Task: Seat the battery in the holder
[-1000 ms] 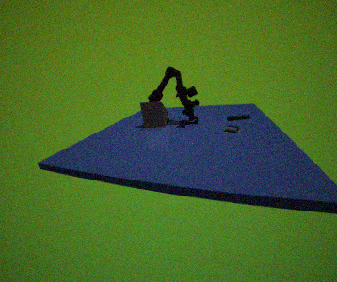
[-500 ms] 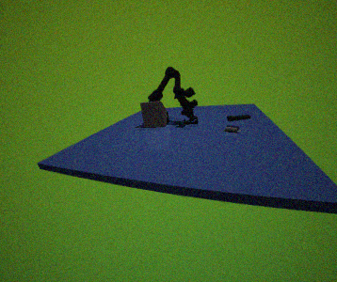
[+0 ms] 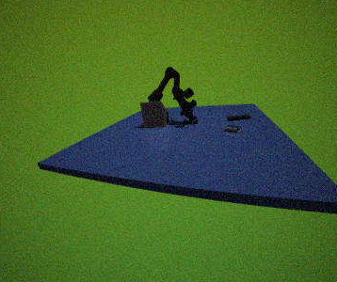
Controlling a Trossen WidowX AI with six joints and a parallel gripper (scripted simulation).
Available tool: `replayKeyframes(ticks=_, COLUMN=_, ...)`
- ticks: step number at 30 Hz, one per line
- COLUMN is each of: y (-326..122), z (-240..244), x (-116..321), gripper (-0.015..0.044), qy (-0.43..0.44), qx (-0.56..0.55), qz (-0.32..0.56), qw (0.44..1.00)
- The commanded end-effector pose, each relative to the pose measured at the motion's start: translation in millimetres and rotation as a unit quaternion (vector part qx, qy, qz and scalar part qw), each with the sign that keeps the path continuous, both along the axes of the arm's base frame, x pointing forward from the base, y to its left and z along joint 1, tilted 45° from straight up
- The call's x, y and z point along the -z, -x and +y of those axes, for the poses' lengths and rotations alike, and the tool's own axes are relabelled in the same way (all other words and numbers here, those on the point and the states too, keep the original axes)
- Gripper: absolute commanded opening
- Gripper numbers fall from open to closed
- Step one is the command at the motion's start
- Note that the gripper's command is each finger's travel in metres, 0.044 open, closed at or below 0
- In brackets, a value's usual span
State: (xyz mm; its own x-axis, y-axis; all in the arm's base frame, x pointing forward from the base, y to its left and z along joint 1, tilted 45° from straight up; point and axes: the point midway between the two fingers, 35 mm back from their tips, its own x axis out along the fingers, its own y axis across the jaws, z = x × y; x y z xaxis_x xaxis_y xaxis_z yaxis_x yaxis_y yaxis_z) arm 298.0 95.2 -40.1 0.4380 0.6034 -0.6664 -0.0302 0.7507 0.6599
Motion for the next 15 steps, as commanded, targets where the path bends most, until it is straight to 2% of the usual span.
replayKeyframes(ticks=1, y=6.9, z=2.2, x=2.2, gripper=0.0086, qy=0.000, qx=-0.003, qz=0.007, qw=1.000)
replayKeyframes(ticks=15, y=17.4, z=1.6, x=2.6, gripper=0.0086, qy=0.001, qx=-0.003, qz=0.009, qw=1.000)
